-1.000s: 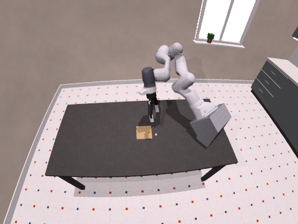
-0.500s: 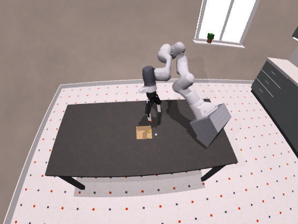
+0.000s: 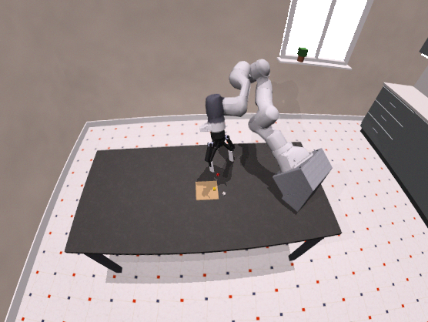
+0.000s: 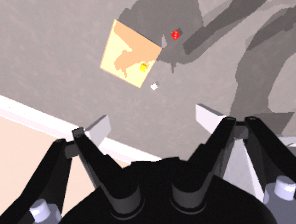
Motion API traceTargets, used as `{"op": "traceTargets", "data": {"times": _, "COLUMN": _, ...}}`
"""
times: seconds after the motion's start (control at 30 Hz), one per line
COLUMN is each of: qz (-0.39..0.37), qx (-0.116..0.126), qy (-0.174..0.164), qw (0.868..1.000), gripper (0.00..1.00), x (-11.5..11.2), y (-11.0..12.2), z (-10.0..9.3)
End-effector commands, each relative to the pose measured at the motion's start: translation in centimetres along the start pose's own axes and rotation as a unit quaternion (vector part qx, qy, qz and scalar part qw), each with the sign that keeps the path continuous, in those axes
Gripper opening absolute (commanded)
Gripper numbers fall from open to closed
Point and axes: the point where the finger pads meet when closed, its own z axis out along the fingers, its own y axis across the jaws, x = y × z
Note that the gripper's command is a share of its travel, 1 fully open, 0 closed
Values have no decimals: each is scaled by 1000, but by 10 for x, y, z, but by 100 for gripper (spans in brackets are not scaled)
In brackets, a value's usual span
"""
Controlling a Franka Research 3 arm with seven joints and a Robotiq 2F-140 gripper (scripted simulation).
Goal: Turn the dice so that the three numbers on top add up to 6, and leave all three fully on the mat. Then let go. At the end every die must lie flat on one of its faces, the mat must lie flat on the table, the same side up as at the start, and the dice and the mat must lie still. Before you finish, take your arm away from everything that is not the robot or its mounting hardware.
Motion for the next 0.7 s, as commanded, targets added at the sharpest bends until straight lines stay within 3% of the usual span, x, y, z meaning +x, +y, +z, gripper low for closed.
{"op": "traceTargets", "data": {"times": 0.0, "qz": 69, "qx": 5, "qy": 1, "qw": 998, "gripper": 100, "x": -2, "y": -2, "z": -1}}
{"op": "traceTargets", "data": {"times": 0.57, "qz": 221, "qx": 15, "qy": 8, "qw": 975, "gripper": 100, "x": 3, "y": -2, "z": -1}}
{"op": "traceTargets", "data": {"times": 0.67, "qz": 264, "qx": 18, "qy": 11, "qw": 964, "gripper": 100, "x": 5, "y": -1, "z": 0}}
